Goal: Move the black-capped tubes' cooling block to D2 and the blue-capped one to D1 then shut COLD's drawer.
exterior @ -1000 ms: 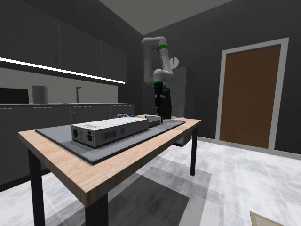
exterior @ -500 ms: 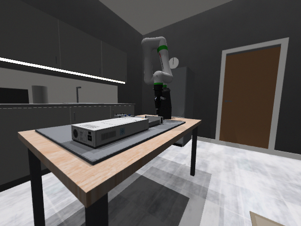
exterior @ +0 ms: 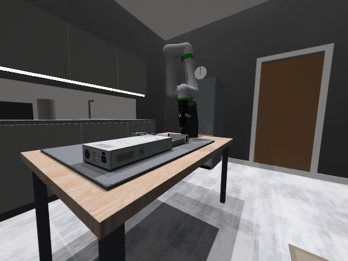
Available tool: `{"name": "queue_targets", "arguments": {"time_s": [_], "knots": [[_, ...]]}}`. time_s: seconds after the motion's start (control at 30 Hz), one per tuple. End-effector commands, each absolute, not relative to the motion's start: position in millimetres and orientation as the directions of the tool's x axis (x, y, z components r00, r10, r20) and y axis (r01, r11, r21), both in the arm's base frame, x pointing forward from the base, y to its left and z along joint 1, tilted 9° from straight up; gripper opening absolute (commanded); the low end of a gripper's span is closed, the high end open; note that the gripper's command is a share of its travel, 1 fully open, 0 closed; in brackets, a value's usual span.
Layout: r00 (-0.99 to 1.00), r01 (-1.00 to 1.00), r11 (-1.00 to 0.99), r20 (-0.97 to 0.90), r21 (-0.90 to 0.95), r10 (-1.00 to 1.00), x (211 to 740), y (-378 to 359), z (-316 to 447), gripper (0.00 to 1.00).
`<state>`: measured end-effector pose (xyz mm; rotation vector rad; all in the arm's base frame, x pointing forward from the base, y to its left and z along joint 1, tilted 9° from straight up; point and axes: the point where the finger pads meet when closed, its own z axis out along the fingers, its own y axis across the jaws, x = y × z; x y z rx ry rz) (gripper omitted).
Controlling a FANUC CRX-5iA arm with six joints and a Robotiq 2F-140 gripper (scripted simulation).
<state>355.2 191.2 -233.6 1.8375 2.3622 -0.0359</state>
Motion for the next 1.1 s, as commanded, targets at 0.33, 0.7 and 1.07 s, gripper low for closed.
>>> {"name": "queue_targets", "arguments": {"time_s": [0.33,0.7,1.07], "knots": [[-0.239,0.965,0.250,-0.132,0.076,0.962,357.5,189.8,-249.3,0.10],[-0.239,0.965,0.250,-0.132,0.076,0.962,358.8,188.4,-261.2,0.10],[-0.239,0.965,0.250,-0.132,0.076,0.962,360.1,187.1,-273.0,0.10]]}}
